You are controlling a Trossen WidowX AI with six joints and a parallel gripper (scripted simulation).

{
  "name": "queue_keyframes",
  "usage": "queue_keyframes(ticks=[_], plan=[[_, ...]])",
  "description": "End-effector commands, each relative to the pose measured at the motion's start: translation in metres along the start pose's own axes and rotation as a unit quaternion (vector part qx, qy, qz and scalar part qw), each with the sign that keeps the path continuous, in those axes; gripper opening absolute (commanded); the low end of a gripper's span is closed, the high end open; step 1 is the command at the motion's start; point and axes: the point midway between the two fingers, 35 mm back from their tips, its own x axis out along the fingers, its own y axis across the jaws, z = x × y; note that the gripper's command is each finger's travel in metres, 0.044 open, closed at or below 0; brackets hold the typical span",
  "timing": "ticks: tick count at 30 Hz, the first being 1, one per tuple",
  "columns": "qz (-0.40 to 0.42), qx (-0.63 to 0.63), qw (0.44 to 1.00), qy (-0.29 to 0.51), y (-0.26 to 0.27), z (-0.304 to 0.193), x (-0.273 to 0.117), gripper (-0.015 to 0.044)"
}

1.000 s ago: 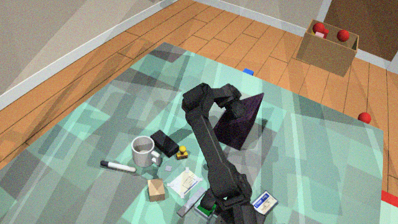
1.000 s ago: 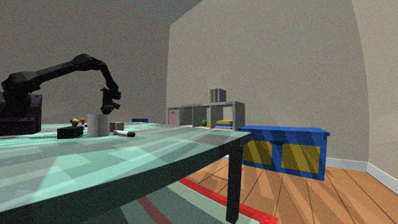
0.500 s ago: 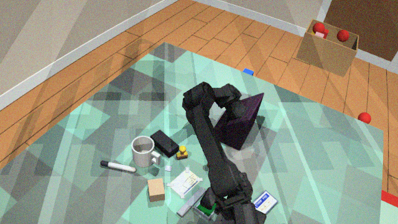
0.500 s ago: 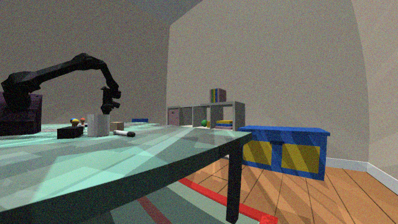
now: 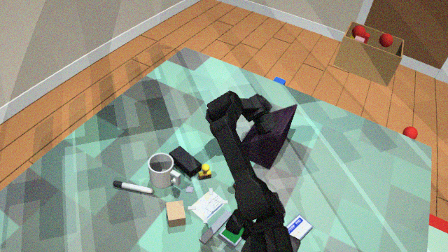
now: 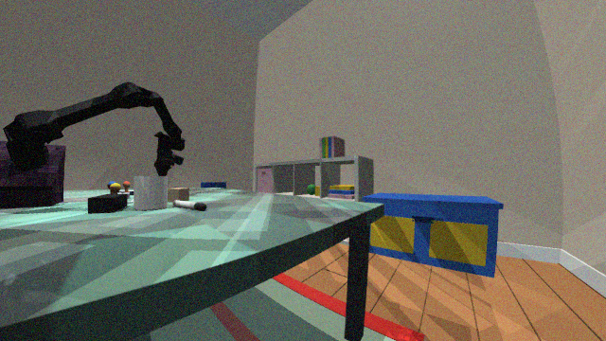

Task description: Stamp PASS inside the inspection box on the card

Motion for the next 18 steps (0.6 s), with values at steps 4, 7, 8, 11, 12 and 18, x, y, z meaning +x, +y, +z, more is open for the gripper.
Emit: queue_keyframes(ticks=[4, 7, 8, 11, 12, 18], plan=[[0.002, 0.002, 1.000, 0.000, 0.0002, 0.0002, -0.0042, 0.0000], [0.002, 0.002, 1.000, 0.000, 0.0002, 0.0001, -0.0056, 0.0000], [0.002, 0.002, 1.000, 0.000, 0.0002, 0.0001, -0.0061, 0.0000], [0.002, 0.002, 1.000, 0.000, 0.0002, 0.0001, -0.0076, 0.0000], [0.002, 0.002, 1.000, 0.000, 0.0002, 0.0001, -0.0081, 0.0000], [0.002, 0.002, 1.000, 0.000, 0.0002, 0.0000, -0.0111, 0.0000]])
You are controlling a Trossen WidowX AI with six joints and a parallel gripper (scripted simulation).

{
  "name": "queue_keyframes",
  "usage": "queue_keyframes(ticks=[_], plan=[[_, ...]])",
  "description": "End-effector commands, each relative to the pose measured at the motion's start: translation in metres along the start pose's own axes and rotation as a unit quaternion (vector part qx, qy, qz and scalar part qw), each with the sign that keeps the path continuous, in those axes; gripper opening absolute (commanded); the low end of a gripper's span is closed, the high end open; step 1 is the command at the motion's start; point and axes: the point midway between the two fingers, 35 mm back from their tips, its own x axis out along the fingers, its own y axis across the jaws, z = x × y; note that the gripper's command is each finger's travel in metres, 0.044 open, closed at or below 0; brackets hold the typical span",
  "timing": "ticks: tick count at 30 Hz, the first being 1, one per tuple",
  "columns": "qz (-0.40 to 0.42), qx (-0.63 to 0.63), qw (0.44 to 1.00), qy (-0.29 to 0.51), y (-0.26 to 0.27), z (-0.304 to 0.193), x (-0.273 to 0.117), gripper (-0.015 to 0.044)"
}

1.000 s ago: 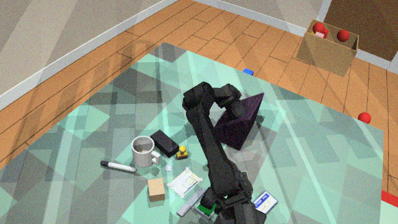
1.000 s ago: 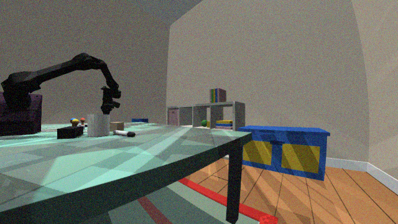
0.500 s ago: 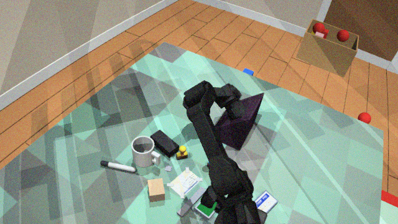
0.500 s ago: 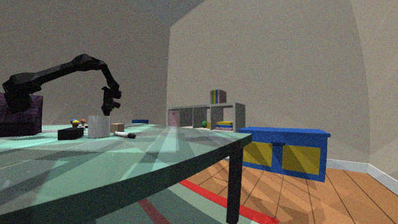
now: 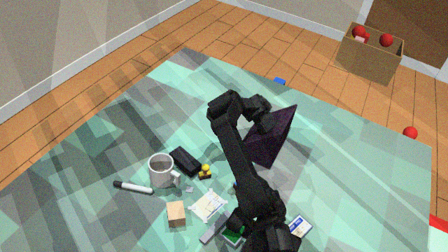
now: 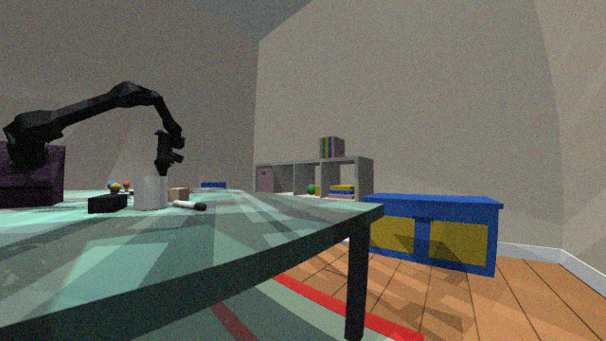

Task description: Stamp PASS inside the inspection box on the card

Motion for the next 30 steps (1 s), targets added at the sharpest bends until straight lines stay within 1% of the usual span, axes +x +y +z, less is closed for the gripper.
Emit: queue_keyframes(ticks=[1, 30], plan=[[0.002, 0.002, 1.000, 0.000, 0.000, 0.000, -0.003, 0.0000], [0.002, 0.002, 1.000, 0.001, 0.000, -0.001, -0.017, 0.0000]])
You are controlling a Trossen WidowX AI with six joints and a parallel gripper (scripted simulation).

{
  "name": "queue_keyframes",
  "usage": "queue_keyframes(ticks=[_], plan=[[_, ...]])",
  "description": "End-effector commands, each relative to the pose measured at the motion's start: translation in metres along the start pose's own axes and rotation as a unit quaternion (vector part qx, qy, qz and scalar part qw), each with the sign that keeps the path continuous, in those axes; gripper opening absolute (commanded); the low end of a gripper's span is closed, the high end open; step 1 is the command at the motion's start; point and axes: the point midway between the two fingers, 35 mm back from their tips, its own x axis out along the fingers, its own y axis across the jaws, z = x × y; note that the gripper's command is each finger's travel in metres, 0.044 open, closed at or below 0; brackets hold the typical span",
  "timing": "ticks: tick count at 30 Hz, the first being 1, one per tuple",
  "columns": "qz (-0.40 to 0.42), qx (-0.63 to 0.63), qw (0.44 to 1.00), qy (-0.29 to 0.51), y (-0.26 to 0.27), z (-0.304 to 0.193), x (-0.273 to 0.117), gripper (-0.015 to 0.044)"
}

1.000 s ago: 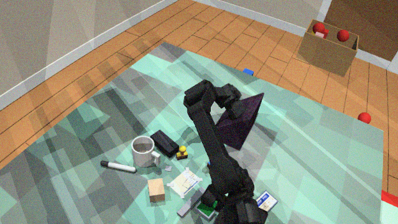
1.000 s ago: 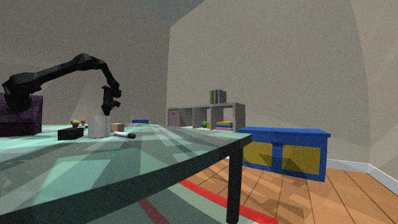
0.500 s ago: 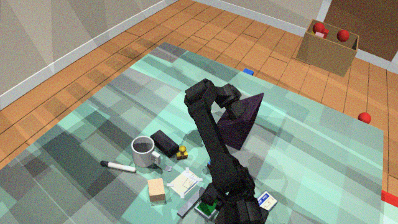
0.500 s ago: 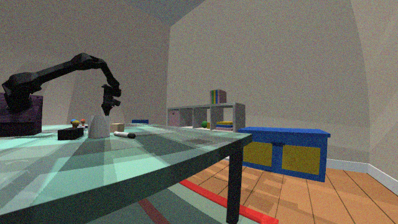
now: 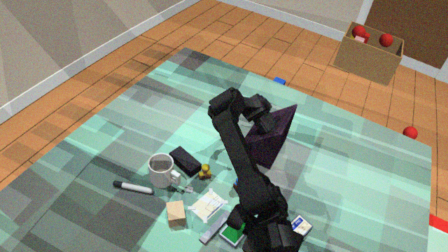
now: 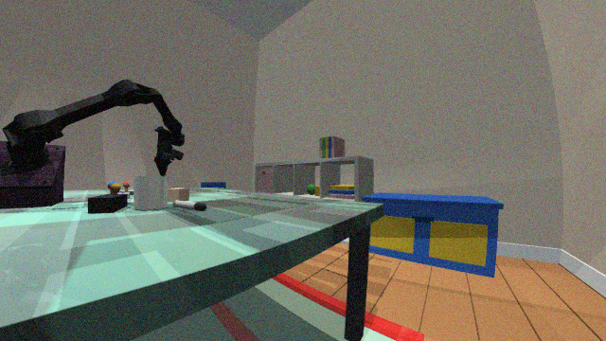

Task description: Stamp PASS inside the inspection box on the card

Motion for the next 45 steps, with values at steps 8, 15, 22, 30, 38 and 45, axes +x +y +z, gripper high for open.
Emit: queue_keyframes(ticks=[8, 15, 22, 30, 38, 45], plan=[[0.002, 0.002, 1.000, 0.000, -0.001, 0.000, -0.006, 0.0000], [0.001, 0.002, 1.000, 0.001, -0.021, -0.008, -0.008, 0.0000], [0.001, 0.002, 1.000, 0.001, -0.044, -0.019, -0.009, 0.0000], [0.000, 0.001, 1.000, 0.001, -0.070, -0.034, -0.009, 0.0000], [0.000, 0.001, 1.000, 0.002, -0.080, -0.042, -0.007, 0.0000], [0.000, 0.001, 1.000, 0.002, -0.080, -0.042, -0.003, 0.0000]])
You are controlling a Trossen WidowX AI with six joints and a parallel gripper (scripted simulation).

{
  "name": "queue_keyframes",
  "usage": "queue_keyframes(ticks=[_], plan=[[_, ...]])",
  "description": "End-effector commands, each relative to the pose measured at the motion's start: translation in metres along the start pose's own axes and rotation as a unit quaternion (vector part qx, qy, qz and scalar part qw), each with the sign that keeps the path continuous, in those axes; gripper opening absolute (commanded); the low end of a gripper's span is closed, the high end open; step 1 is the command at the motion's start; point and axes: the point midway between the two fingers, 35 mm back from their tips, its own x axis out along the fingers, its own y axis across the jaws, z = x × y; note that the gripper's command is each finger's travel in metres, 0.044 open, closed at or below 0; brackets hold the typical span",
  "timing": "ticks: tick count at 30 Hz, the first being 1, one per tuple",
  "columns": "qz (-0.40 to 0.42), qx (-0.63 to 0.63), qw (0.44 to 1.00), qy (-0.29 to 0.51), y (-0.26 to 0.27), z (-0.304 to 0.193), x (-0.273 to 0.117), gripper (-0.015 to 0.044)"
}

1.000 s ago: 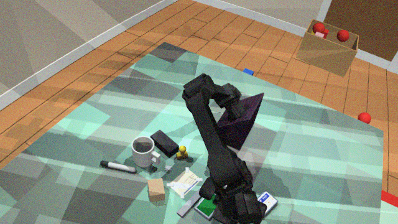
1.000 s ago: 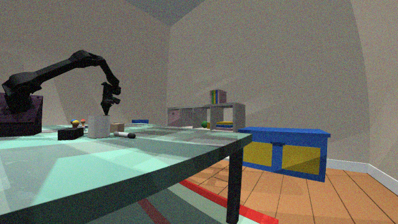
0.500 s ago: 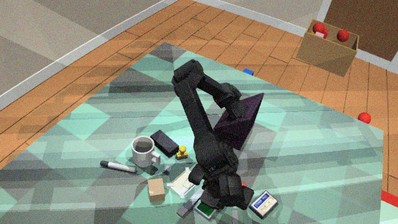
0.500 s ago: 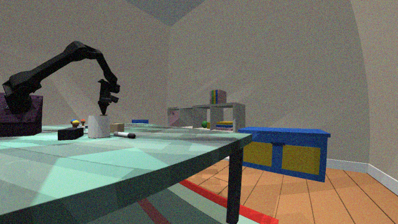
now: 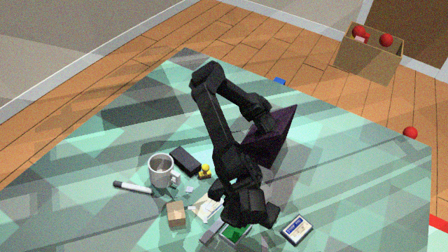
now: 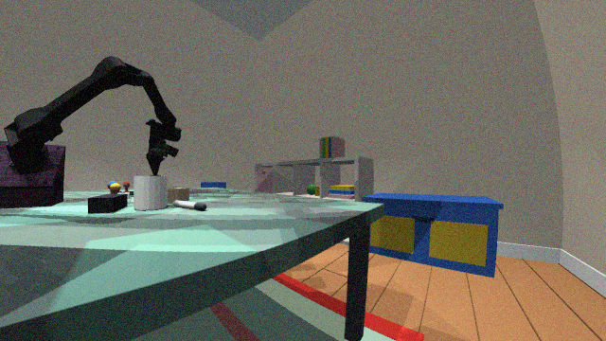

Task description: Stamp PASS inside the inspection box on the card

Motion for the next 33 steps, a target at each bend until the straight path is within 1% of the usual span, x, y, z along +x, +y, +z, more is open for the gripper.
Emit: queue_keyframes(ticks=[1, 33], plan=[[-0.001, -0.003, 1.000, 0.000, -0.001, -0.001, 0.003, 0.0000], [-0.001, -0.001, 1.000, -0.001, -0.001, 0.000, 0.024, 0.0000]])
